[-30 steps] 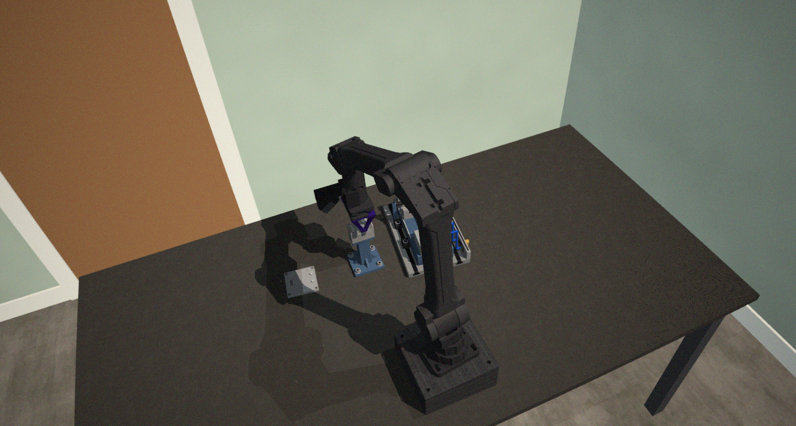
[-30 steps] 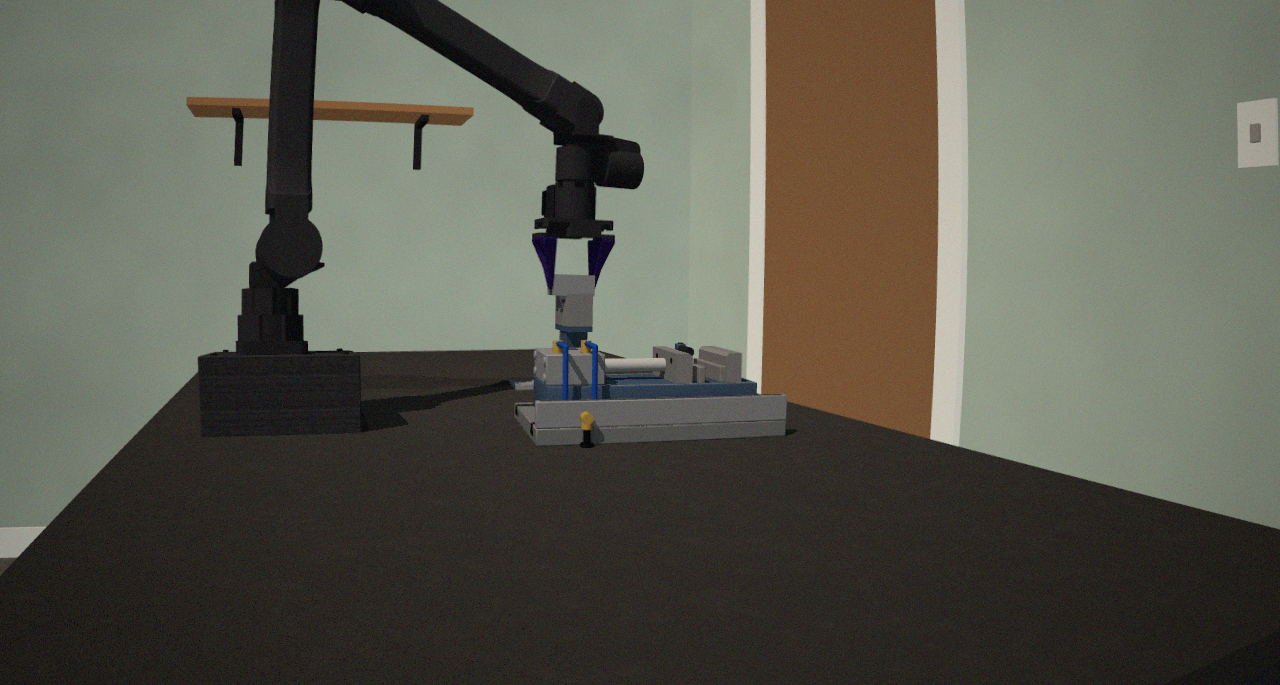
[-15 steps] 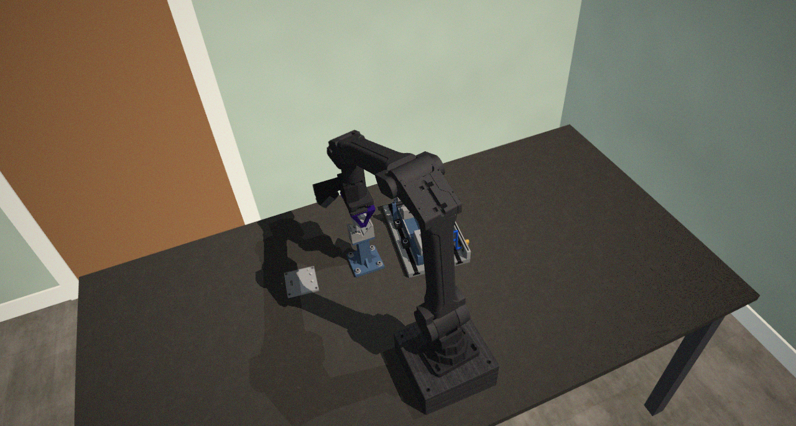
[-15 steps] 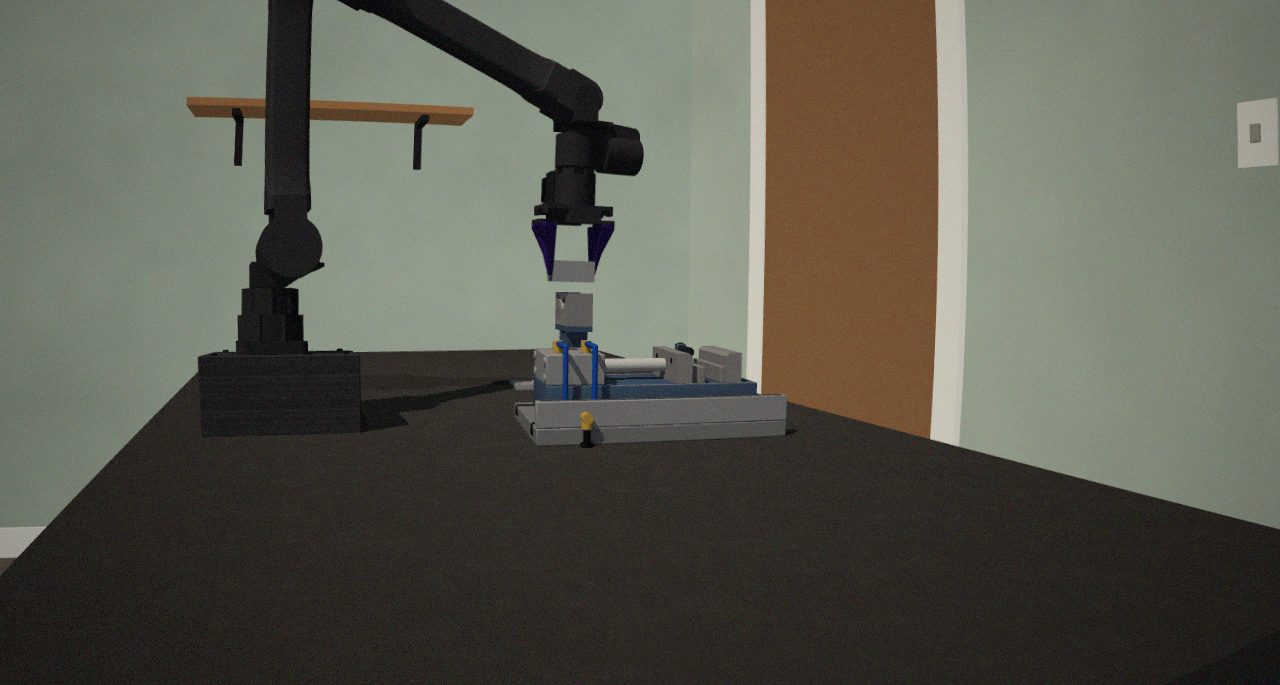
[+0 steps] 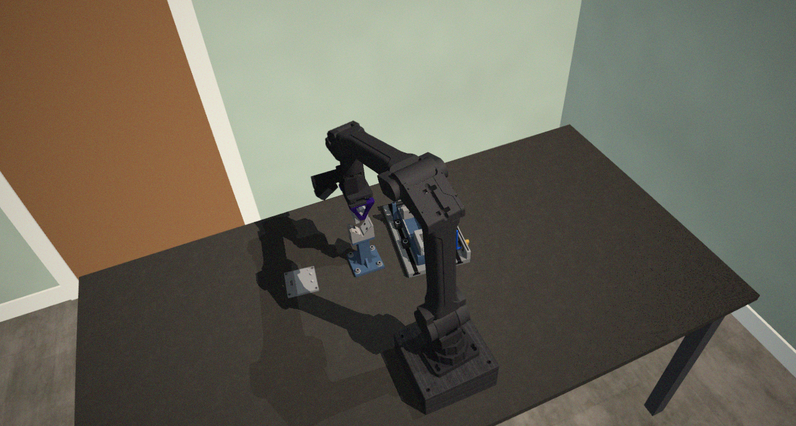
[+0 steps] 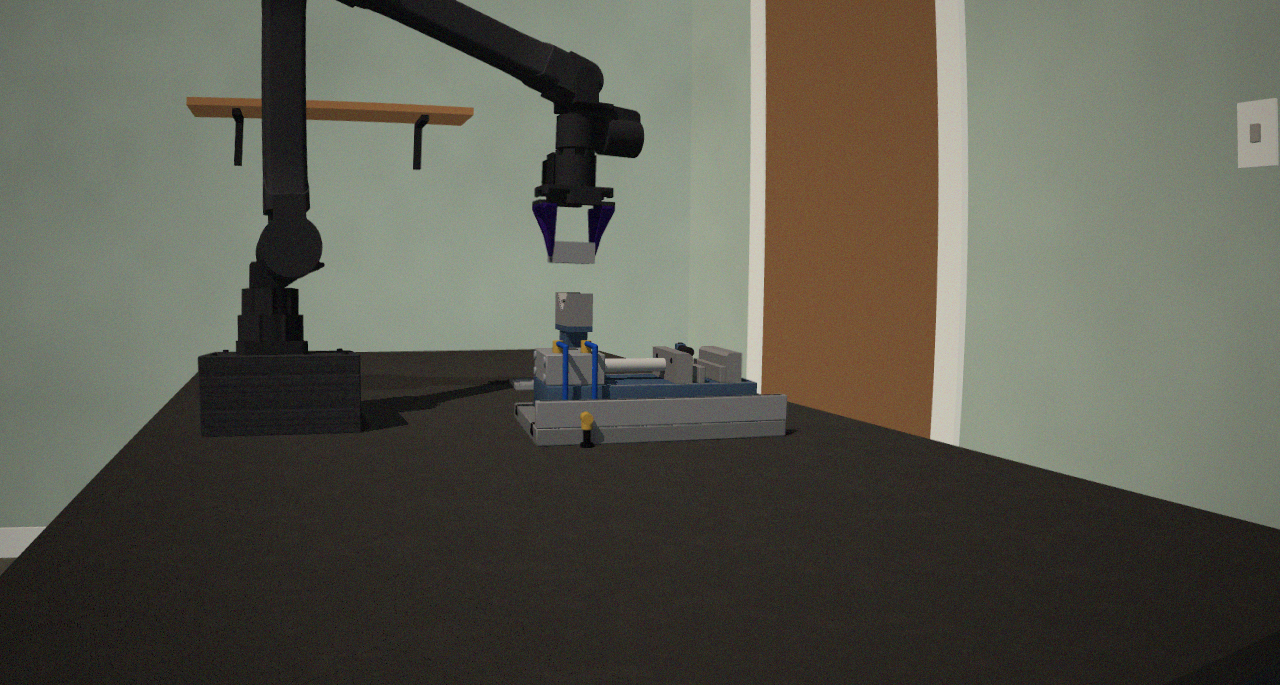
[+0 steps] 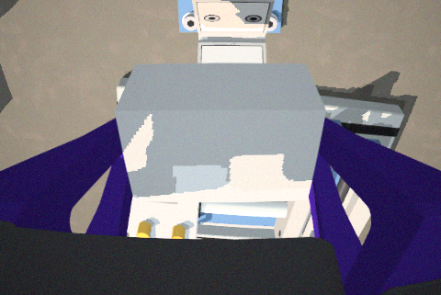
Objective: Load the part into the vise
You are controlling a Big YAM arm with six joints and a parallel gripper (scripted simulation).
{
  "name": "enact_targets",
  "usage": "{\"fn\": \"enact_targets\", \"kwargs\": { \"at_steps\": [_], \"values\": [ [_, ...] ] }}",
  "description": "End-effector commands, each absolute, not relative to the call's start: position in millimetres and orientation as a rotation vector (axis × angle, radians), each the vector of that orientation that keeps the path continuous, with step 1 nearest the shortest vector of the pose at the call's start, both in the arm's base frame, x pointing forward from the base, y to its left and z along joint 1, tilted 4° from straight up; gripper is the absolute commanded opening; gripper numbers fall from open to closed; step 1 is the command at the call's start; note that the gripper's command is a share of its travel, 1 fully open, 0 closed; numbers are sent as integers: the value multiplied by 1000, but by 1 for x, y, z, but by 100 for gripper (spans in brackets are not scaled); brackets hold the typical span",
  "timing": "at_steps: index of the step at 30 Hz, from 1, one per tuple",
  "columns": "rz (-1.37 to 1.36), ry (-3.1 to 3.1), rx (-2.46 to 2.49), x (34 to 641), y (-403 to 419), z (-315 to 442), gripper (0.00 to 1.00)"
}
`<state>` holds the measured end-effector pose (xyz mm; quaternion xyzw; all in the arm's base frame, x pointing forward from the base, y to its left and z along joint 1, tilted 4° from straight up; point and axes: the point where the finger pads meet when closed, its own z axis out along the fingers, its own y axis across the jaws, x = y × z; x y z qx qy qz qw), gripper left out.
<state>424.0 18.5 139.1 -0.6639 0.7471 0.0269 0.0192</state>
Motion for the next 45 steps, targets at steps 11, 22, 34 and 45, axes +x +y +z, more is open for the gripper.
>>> {"fn": "enact_targets", "kwargs": {
  "at_steps": [11, 22, 34, 45],
  "values": [
    [-2, 2270, -2014, 443, 12, 191, 0],
    [-7, 2268, -2012, 444, 12, 193, 0],
    [-3, 2302, -1976, 445, 10, 193, 0],
    [38, 2429, -1867, 454, -3, 178, 0]
  ]
}}
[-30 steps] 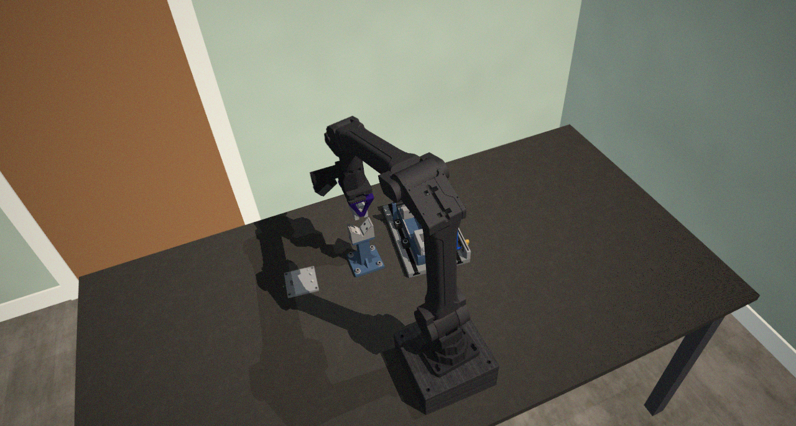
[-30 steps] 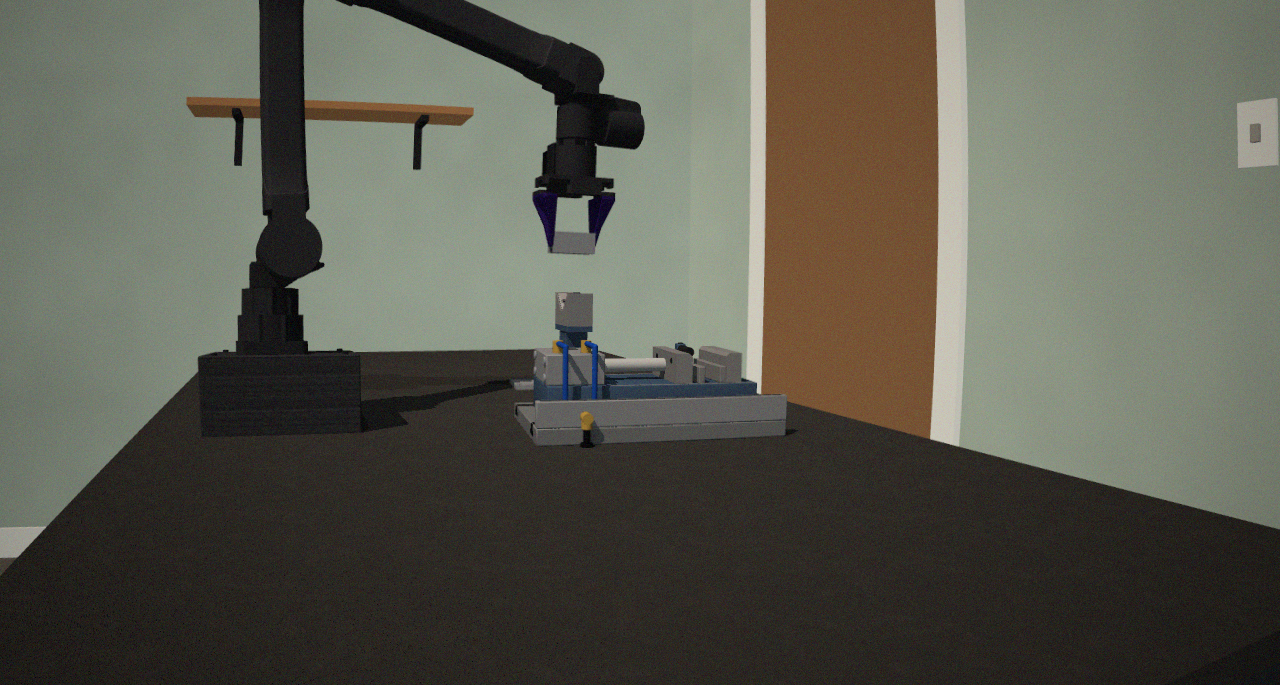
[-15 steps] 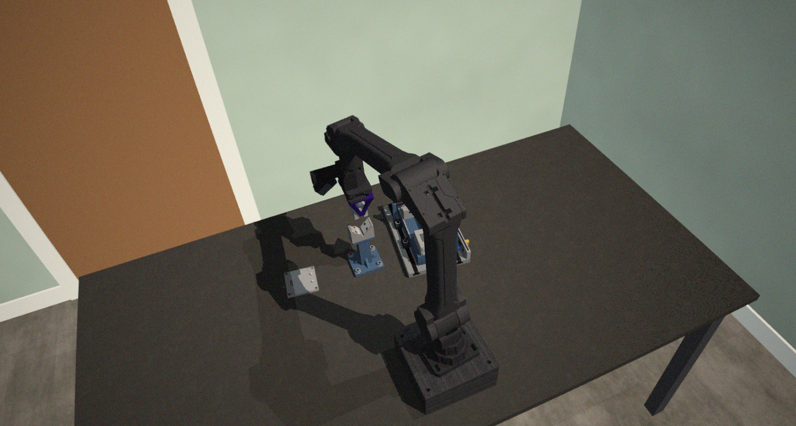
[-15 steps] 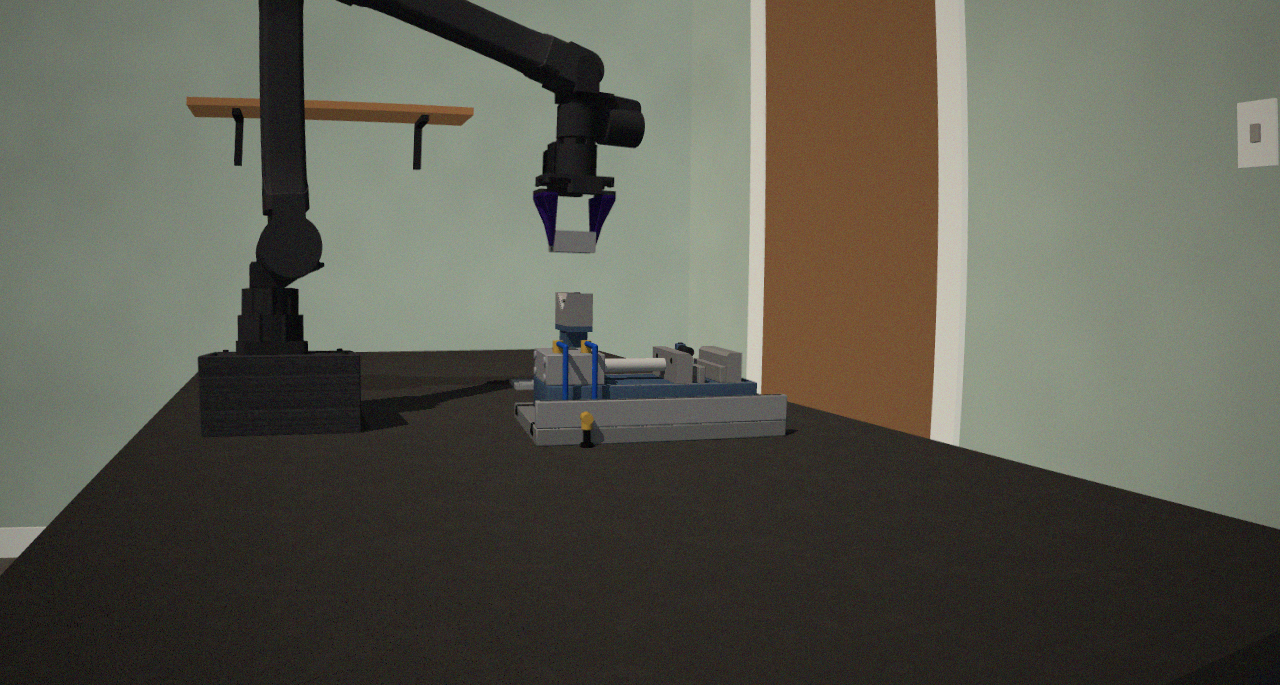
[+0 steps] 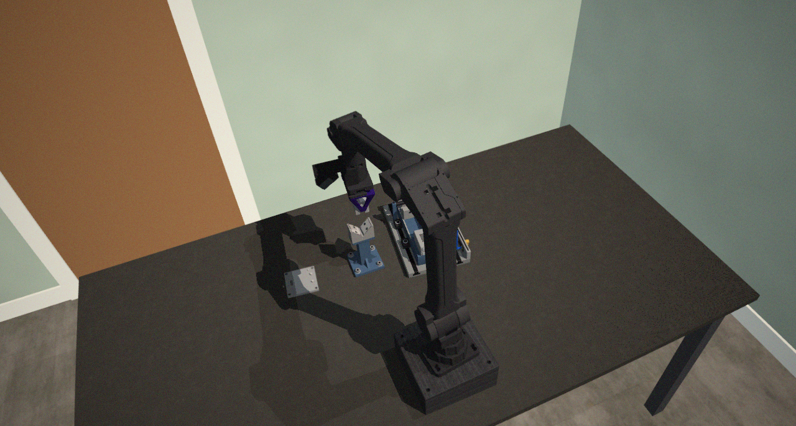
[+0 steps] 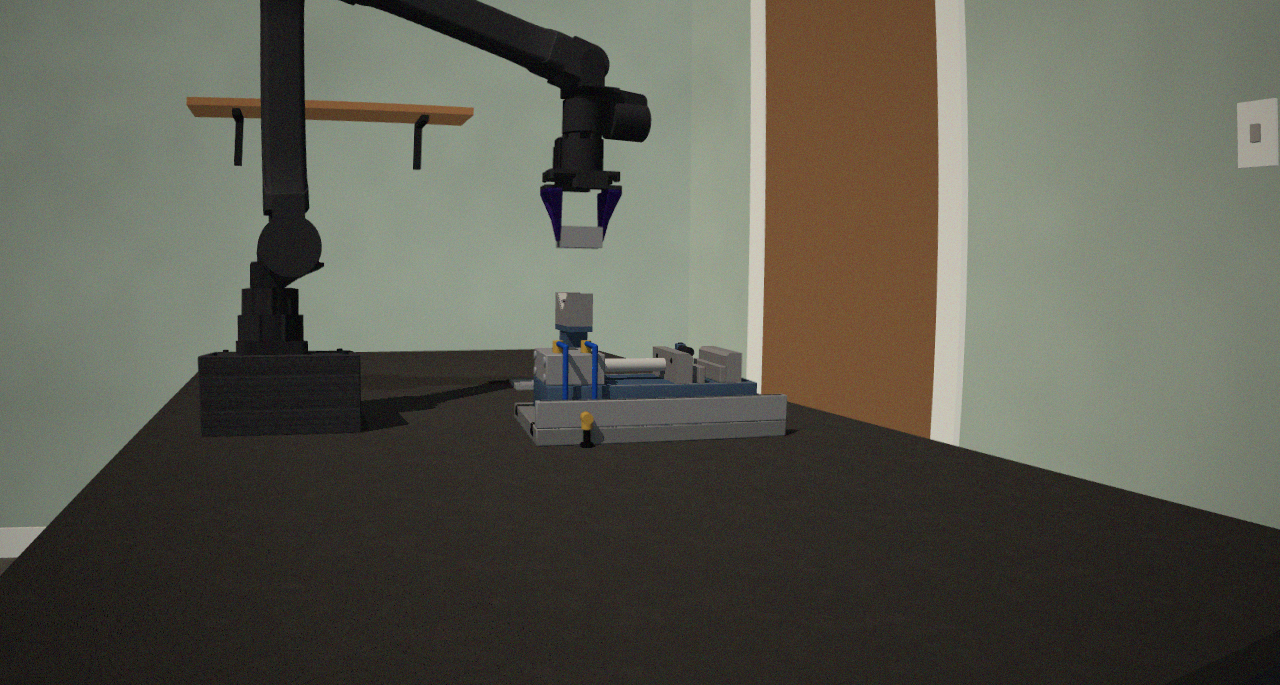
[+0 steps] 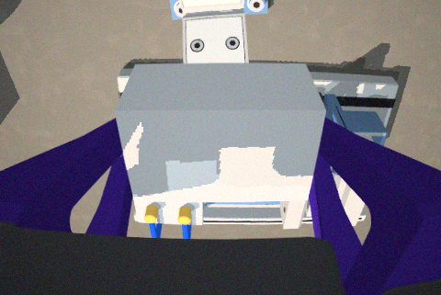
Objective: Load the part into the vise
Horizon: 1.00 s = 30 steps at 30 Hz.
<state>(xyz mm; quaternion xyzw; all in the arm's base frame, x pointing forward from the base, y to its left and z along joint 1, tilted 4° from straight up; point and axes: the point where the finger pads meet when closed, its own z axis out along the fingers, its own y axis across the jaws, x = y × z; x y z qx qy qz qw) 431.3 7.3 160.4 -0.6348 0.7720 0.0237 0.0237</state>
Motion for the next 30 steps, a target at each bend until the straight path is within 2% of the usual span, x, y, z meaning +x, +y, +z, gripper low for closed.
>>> {"fn": "enact_targets", "kwargs": {
  "at_steps": [1, 11, 30],
  "values": [
    [39, 2445, -1847, 455, -5, 178, 0],
    [46, 2597, -1636, 467, -27, 178, 0],
    [65, 2946, -906, 495, -100, 174, 0]
  ]
}}
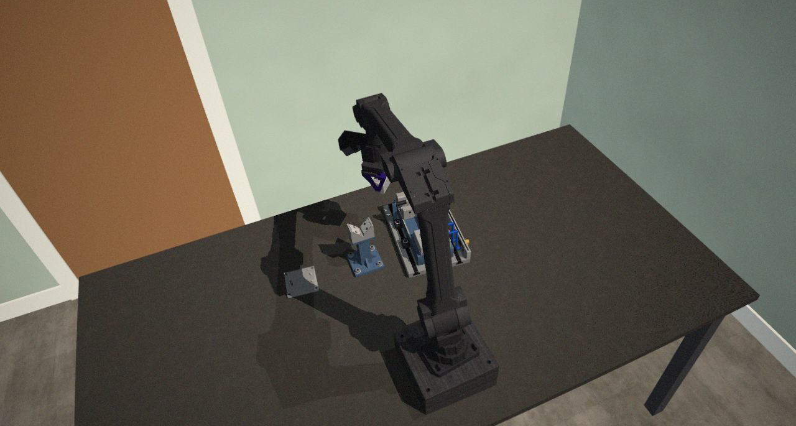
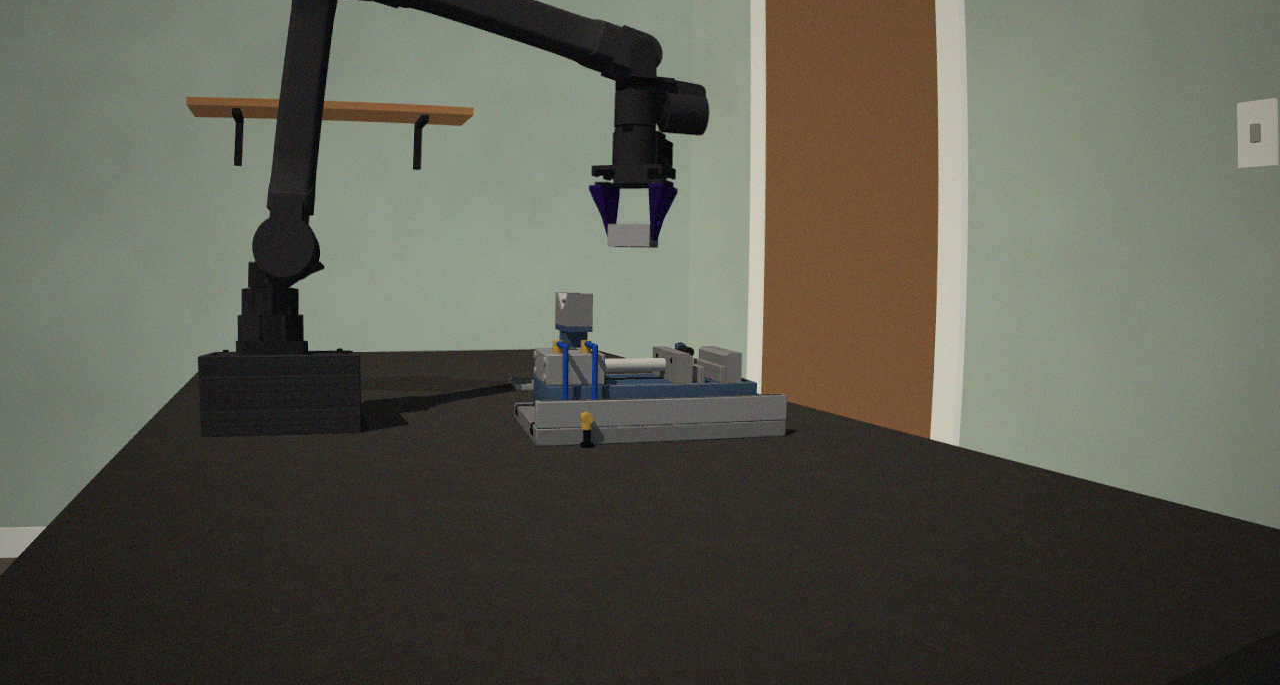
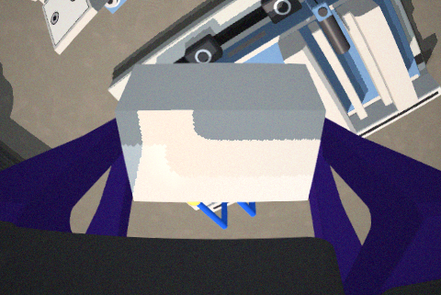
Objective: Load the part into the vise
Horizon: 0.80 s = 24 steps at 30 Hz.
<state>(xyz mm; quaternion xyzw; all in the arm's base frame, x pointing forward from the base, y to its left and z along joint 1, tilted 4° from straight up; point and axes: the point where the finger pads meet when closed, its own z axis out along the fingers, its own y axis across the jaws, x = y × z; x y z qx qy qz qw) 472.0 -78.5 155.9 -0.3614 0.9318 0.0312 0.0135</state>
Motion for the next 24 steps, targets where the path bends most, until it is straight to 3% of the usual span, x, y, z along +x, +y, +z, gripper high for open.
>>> {"fn": "enact_targets", "kwargs": {
  "at_steps": [1, 24],
  "values": [
    [66, 2962, -856, 496, -105, 174, 0],
    [82, 3100, 69, 511, -200, 164, 0]
  ]
}}
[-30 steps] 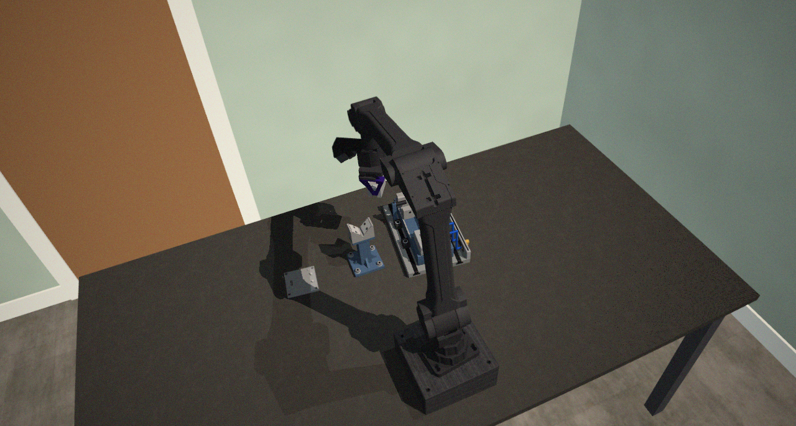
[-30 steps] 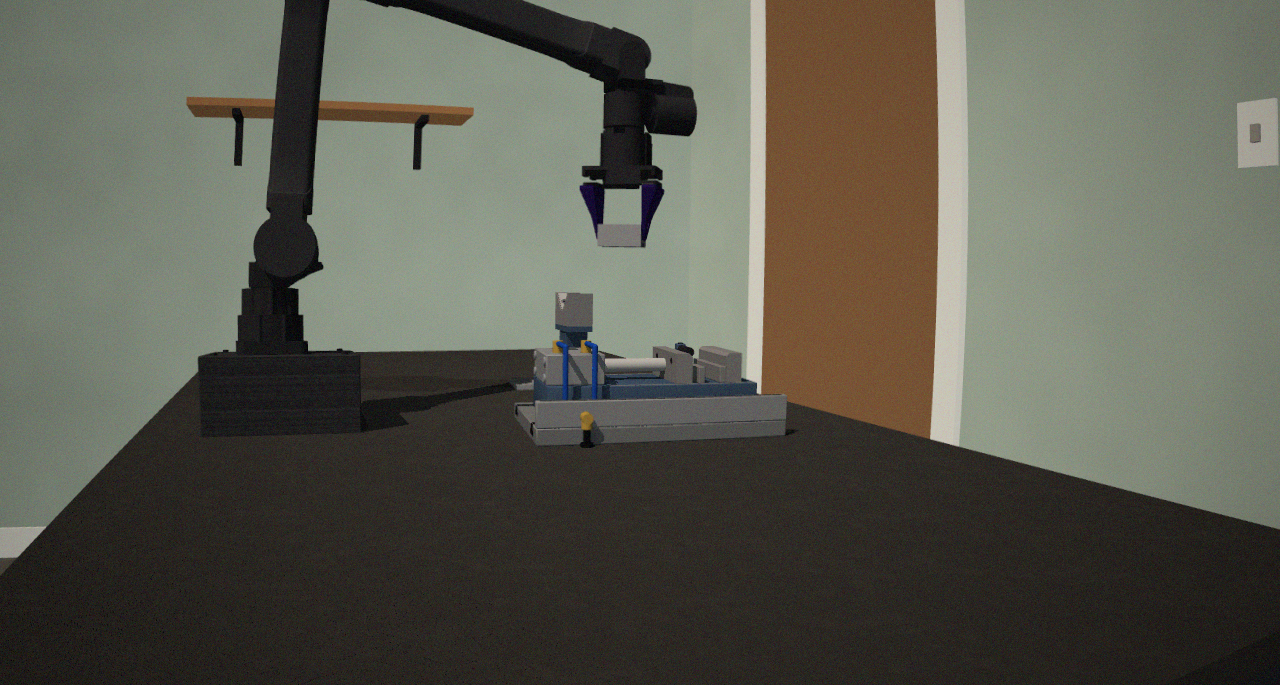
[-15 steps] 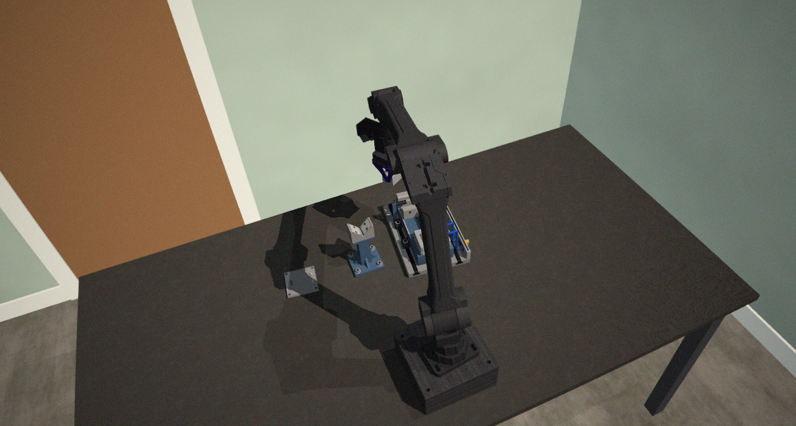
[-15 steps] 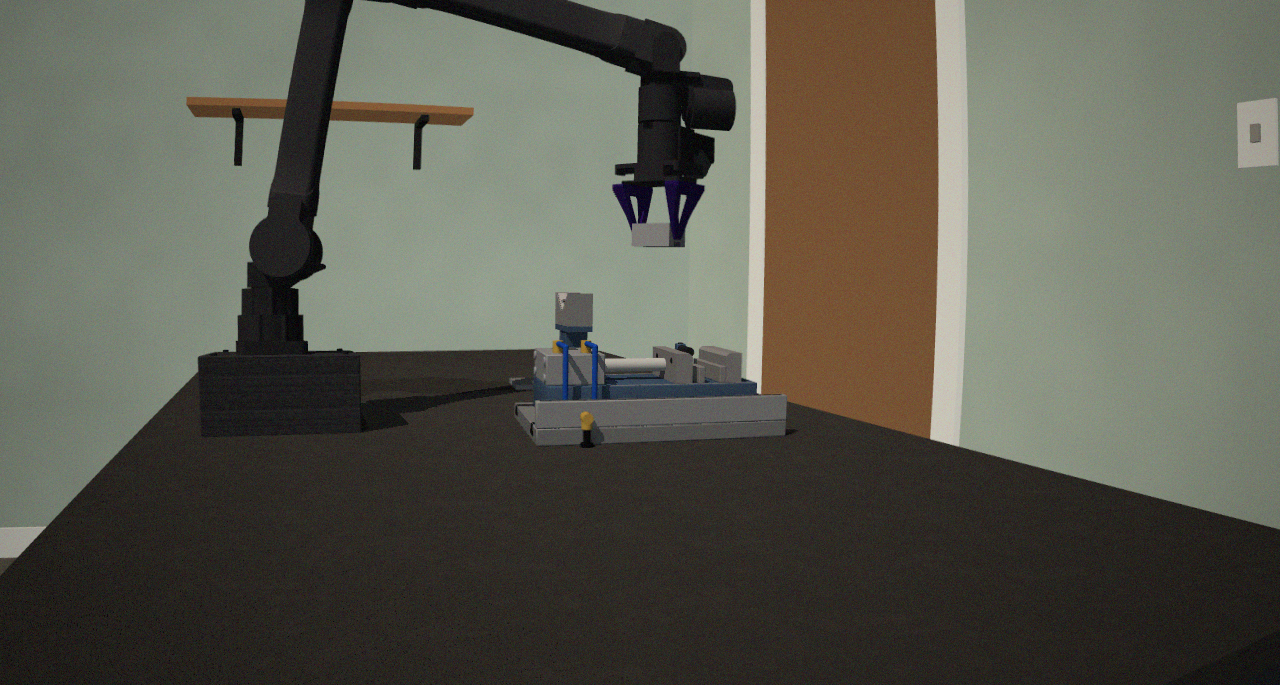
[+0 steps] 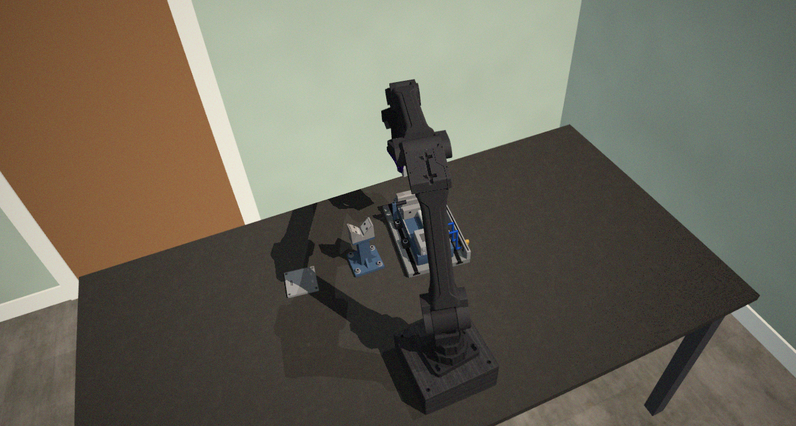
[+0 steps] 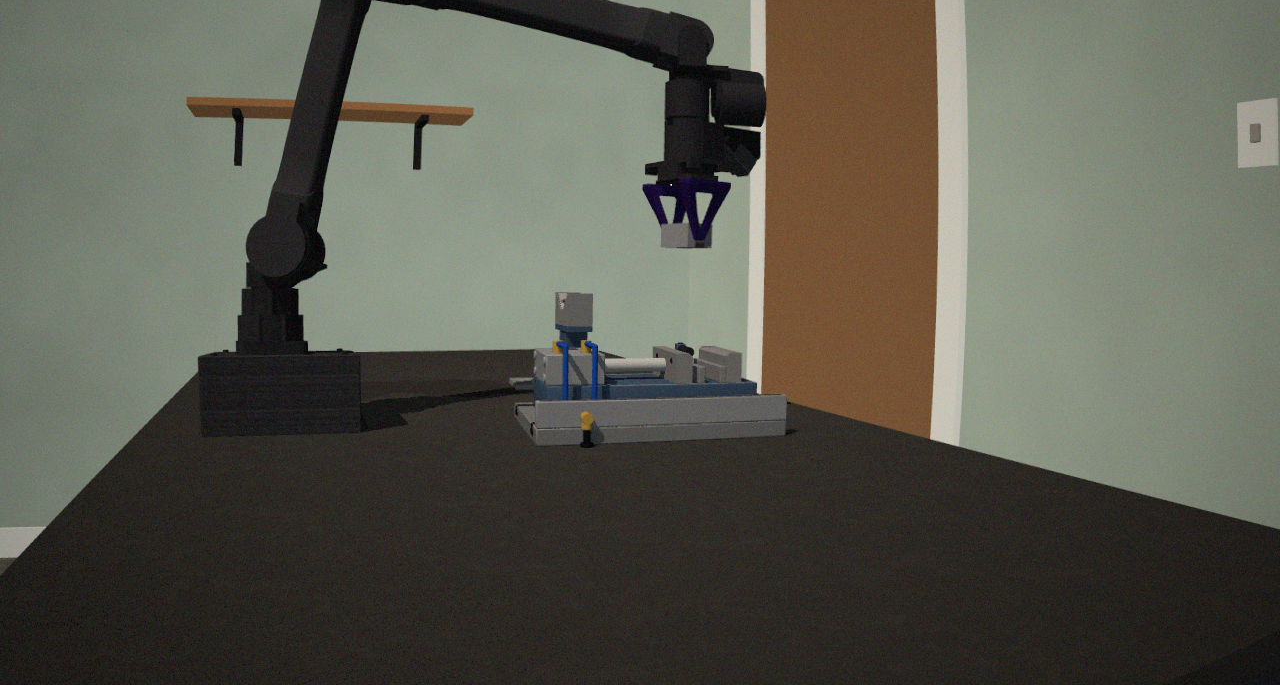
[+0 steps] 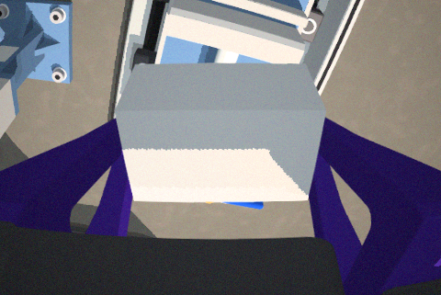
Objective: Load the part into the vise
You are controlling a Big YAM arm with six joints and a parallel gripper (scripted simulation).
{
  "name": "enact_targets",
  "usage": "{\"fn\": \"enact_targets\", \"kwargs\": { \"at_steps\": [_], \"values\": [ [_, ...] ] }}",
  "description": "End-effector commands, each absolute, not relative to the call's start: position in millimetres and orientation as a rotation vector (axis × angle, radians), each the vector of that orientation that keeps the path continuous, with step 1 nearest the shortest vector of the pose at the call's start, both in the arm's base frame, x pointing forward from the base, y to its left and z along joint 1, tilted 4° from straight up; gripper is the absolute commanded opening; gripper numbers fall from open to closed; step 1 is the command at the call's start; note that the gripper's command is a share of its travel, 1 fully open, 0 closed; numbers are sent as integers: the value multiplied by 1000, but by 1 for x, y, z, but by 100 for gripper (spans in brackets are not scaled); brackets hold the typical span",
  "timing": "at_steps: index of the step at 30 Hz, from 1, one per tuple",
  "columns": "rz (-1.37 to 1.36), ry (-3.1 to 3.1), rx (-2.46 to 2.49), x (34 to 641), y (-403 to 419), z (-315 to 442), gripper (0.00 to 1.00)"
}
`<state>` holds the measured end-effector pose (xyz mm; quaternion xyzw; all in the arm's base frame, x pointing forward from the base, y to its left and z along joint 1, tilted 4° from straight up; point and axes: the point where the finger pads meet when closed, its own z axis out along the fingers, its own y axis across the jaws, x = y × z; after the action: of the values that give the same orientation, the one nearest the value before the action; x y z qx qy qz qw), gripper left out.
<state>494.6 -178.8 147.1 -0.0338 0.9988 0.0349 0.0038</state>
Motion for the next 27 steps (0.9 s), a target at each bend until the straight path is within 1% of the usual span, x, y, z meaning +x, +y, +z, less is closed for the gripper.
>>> {"fn": "enact_targets", "kwargs": {
  "at_steps": [1, 15, 27],
  "values": [
    [82, 3100, 100, 511, -203, 164, 0],
    [86, 3087, 330, 512, -228, 161, 0],
    [84, 3078, 350, 515, -227, 163, 0]
  ]
}}
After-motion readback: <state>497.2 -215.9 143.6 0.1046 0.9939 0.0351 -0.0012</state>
